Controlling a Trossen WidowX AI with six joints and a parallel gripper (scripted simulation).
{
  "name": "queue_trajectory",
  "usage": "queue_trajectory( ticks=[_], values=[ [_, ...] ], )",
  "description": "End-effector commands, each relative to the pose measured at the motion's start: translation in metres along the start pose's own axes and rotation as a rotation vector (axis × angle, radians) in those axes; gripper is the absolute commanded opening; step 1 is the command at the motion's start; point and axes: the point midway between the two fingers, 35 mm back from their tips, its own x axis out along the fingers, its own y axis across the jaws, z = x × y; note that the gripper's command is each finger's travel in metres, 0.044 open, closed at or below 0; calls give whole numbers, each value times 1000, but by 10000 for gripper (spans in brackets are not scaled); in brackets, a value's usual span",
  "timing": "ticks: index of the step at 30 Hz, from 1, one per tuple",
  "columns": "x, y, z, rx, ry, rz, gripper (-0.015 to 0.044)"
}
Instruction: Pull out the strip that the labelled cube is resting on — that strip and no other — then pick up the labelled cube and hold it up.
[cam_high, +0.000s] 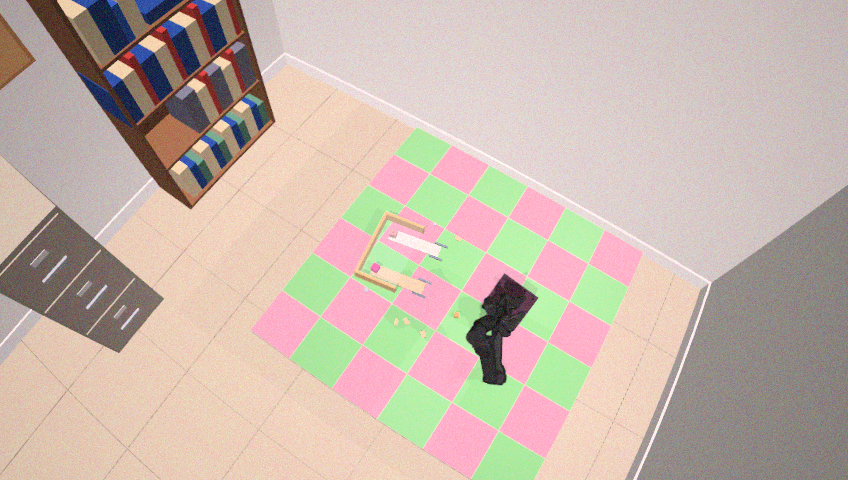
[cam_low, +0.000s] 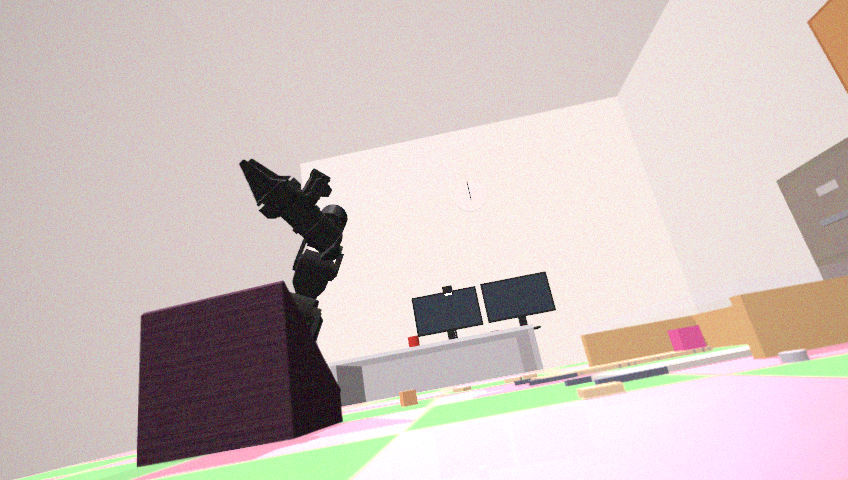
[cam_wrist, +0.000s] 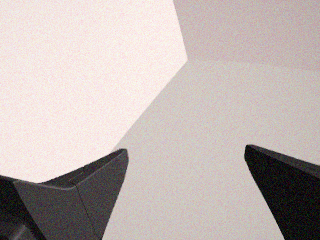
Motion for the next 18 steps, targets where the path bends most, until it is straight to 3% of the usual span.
queue_trajectory(
  ticks=[1, 10, 18],
  values=[
    [1, 1, 3, 3, -11, 5, 400],
    [-5, 78, 119, 171, -467, 406, 400],
    [-65, 162, 190, 284, -743, 956, 400]
  ],
)
